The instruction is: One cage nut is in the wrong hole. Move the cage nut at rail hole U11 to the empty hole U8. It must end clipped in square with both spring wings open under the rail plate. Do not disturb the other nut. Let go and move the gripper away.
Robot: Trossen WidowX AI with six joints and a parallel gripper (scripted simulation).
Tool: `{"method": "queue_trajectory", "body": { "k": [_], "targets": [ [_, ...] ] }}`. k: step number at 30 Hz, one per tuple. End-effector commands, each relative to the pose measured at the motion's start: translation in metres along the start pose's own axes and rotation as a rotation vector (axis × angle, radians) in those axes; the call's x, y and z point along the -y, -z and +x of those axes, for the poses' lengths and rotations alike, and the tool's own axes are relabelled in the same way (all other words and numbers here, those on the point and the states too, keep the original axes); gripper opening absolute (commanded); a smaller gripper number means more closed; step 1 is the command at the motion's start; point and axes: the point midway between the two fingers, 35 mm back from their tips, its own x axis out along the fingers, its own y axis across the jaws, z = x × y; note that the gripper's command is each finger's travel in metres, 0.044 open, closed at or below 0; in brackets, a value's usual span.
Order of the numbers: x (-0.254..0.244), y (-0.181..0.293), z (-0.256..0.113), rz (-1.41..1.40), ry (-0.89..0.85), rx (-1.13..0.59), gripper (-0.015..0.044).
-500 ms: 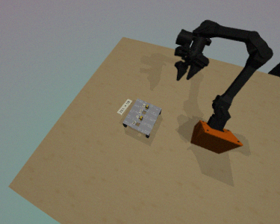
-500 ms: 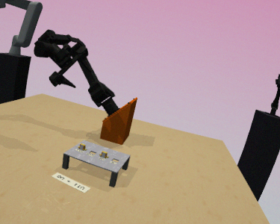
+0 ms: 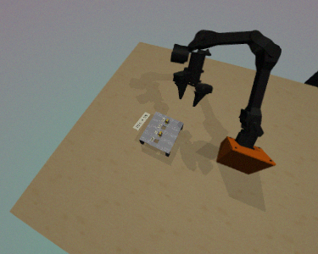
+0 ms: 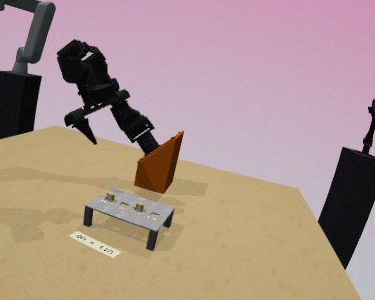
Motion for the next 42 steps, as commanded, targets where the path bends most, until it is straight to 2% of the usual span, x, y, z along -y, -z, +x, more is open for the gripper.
{"method": "queue_trajectory", "body": {
  "k": [1,8,15,19,23,35,42],
  "targets": [
    [0.018,-0.023,0.031,-0.189,0.109,-0.210,0.0440],
    [0.038,-0.067,0.077,-0.508,0.303,-0.543,0.0440],
    [0.040,-0.067,0.080,-0.517,0.308,-0.551,0.0440],
    [0.057,-0.049,0.114,-0.516,0.309,-0.552,0.0440],
    [0.058,-0.048,0.116,-0.516,0.310,-0.553,0.0440],
    [0.058,-0.048,0.116,-0.516,0.310,-0.553,0.0125],
    [0.058,-0.048,0.116,-0.516,0.310,-0.553,0.0120]
  ]
}}
